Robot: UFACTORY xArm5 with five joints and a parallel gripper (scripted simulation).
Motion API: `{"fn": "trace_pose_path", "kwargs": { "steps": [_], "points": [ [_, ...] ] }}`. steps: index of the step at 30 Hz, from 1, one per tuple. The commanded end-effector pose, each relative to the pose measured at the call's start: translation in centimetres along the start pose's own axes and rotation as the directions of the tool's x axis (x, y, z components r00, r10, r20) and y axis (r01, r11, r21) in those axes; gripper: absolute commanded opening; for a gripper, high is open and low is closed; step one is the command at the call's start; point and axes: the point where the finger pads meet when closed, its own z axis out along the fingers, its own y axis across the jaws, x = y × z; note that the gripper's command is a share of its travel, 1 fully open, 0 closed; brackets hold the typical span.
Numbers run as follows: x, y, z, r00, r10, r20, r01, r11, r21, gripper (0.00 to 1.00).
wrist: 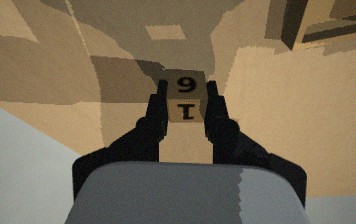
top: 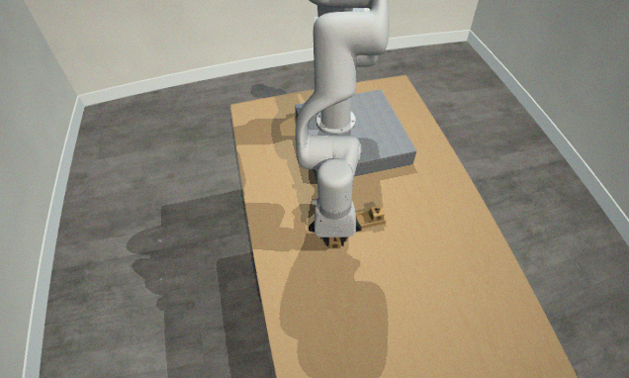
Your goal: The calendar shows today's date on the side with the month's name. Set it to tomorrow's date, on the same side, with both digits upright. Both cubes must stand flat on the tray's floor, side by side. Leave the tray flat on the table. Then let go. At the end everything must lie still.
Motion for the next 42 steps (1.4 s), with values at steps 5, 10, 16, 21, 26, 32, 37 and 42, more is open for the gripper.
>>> {"fn": "trace_pose_path", "kwargs": {
  "steps": [5,10,16,21,26,32,37,42],
  "points": [
    [-0.1,0.0,-0.1,1.000,0.000,0.003,0.000,1.000,0.000,0.29],
    [-0.1,0.0,-0.1,1.000,0.000,0.003,0.000,1.000,0.000,0.29],
    [-0.1,0.0,-0.1,1.000,0.000,0.003,0.000,1.000,0.000,0.29],
    [-0.1,0.0,-0.1,1.000,0.000,0.003,0.000,1.000,0.000,0.29],
    [-0.1,0.0,-0.1,1.000,0.000,0.003,0.000,1.000,0.000,0.29],
    [-0.1,0.0,-0.1,1.000,0.000,0.003,0.000,1.000,0.000,0.29],
    [-0.1,0.1,-0.4,1.000,0.000,0.003,0.000,1.000,0.000,0.29],
    [-0.1,0.2,-2.1,1.000,0.000,0.003,0.000,1.000,0.000,0.29]
  ]
}}
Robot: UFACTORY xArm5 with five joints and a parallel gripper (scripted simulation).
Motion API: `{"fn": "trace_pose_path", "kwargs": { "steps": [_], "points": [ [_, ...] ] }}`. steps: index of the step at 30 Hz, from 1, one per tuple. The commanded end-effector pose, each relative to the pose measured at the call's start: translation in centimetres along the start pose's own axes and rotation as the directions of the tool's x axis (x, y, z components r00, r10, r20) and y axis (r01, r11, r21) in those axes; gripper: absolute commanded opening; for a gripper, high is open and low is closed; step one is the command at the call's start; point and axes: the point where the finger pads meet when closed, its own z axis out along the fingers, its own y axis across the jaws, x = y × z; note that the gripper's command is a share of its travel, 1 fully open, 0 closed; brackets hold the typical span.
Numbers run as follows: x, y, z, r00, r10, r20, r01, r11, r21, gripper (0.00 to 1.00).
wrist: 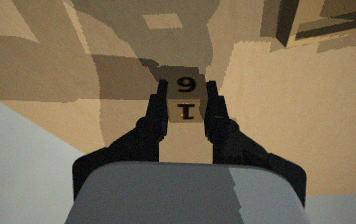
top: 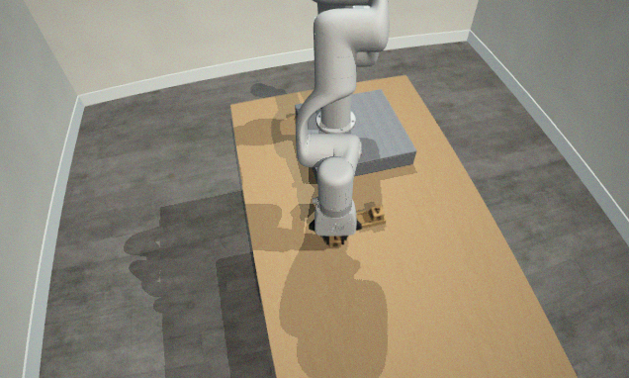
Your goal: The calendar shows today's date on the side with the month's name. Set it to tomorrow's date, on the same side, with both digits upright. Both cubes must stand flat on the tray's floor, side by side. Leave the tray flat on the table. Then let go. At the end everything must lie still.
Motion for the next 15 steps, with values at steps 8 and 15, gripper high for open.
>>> {"fn": "trace_pose_path", "kwargs": {
  "steps": [8,15],
  "points": [
    [-0.2,0.1,-7.4,1.000,0.000,0.006,0.000,1.000,0.000,0.29],
    [-0.2,0.1,-9.3,1.000,0.000,0.006,0.000,1.000,0.000,0.29]
  ]
}}
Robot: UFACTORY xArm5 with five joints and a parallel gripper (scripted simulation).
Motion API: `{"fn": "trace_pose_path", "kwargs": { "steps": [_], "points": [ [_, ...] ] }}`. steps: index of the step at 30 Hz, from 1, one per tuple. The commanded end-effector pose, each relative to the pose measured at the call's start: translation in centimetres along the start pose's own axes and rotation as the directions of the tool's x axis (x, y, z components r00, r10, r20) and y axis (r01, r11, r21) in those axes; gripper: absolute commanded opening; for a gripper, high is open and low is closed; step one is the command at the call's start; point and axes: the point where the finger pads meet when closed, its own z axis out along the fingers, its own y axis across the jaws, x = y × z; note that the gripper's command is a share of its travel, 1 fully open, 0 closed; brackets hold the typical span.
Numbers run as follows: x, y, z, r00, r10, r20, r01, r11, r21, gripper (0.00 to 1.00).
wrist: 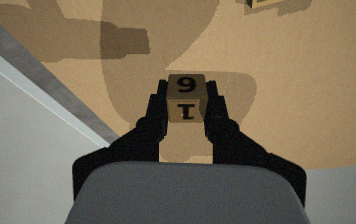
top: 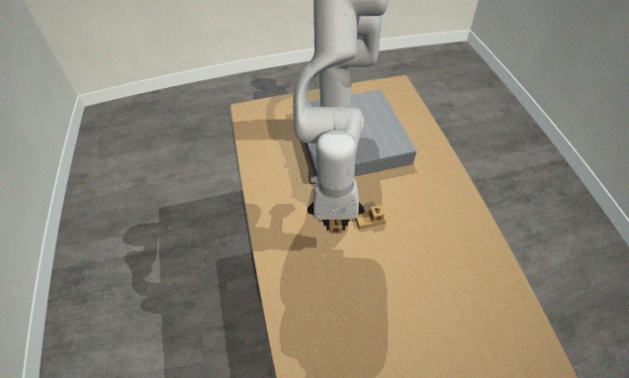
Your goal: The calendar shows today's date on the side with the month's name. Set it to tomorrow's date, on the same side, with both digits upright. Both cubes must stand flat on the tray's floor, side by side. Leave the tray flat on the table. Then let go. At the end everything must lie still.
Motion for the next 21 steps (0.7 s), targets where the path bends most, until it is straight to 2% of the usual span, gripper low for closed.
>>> {"fn": "trace_pose_path", "kwargs": {
  "steps": [1,15,21],
  "points": [
    [0.1,0.0,-1.3,1.000,0.000,-0.002,0.000,1.000,0.000,0.29],
    [0.1,0.1,-1.4,1.000,-0.023,-0.002,0.023,1.000,0.000,0.29],
    [0.9,1.3,-1.6,0.972,-0.235,-0.002,0.235,0.972,0.000,0.29]
  ]
}}
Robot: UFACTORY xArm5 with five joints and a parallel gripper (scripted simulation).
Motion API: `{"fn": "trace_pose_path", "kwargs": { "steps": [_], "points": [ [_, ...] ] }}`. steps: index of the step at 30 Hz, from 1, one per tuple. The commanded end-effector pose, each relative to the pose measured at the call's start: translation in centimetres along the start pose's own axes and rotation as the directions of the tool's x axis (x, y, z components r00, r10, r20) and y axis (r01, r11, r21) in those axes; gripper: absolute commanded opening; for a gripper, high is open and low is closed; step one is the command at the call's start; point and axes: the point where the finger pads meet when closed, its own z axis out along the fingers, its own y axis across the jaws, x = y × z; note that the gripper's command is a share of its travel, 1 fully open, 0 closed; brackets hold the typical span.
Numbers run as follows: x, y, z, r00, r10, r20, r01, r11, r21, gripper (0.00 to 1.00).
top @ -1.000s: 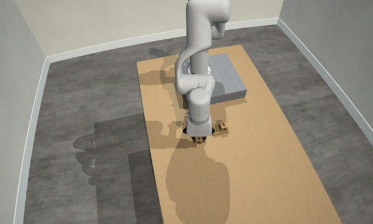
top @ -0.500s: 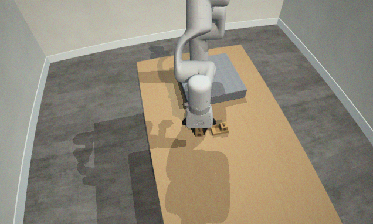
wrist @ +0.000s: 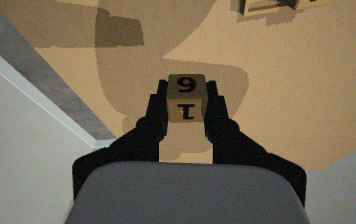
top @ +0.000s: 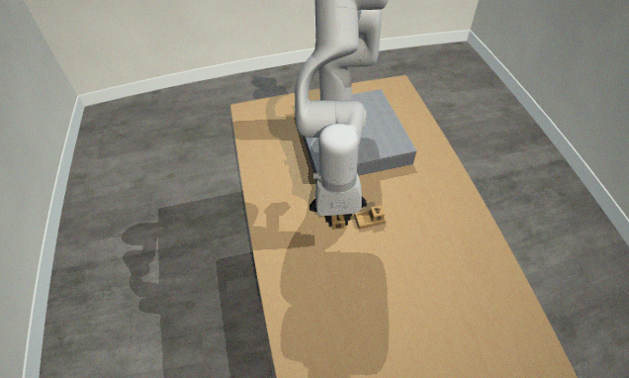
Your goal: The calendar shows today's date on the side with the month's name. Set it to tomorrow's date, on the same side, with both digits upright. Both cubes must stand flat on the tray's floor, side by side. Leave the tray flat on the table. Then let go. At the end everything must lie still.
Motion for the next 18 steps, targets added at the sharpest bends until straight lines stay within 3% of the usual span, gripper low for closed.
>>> {"fn": "trace_pose_path", "kwargs": {
  "steps": [1,8,11,13,16,18],
  "points": [
    [0.4,1.0,-0.3,0.985,-0.173,0.003,0.173,0.985,0.002,0.29],
    [1.1,2.2,-0.4,0.925,-0.380,0.002,0.380,0.925,0.003,0.29],
    [1.1,2.2,-0.4,0.921,-0.389,0.002,0.389,0.921,0.003,0.29],
    [1.6,2.9,-0.5,0.863,-0.505,0.001,0.505,0.863,0.003,0.29],
    [1.7,3.2,-0.5,0.838,-0.546,0.001,0.546,0.838,0.003,0.29],
    [2.0,3.7,-0.6,0.783,-0.622,0.000,0.622,0.783,0.003,0.29]
  ]
}}
